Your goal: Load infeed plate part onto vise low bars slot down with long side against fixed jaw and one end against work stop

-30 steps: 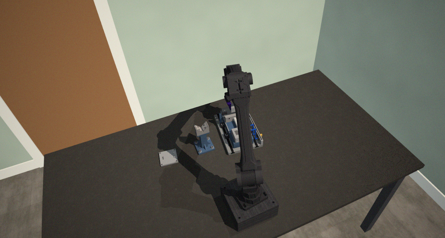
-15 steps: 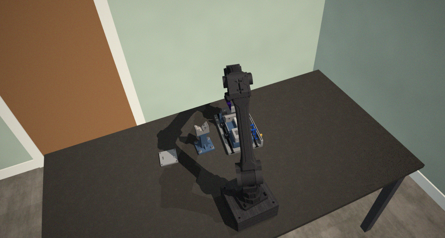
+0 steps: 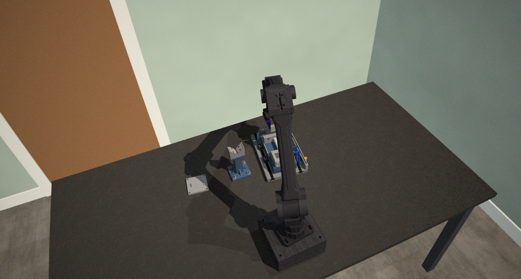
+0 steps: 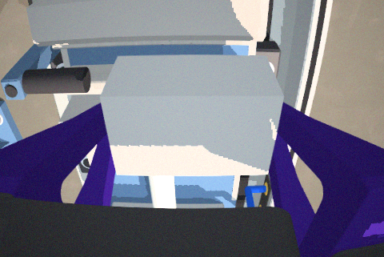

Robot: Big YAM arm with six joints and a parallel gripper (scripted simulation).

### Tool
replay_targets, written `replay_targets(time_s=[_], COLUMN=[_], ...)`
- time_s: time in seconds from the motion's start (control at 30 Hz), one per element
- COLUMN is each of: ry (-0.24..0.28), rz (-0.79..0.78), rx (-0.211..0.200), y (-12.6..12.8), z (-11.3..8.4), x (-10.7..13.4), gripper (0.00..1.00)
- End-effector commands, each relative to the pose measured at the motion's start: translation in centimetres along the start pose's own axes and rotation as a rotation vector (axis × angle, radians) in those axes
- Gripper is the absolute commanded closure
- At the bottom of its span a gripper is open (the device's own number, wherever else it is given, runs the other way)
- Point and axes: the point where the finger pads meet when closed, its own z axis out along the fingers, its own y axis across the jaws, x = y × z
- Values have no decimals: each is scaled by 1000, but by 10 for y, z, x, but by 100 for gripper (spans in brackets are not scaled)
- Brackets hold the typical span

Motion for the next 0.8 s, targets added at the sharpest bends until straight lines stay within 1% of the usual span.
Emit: replay_targets(time_s=[0.0, 0.3, 0.5, 0.6, 0.7, 0.77], ry=[-13, -13, -9, -20, -9, -16], rz=[-4, -4, -4, -4, -4, -4], rx=[3, 3, 2, 5, 2, 4], y=[5, 5, 5, 4, 5, 5], z=[2, 1, 5, 5, 7, 9], x=[-10, -9, -8, -12, -7, -11], gripper=[100, 100, 100, 100, 100, 100])
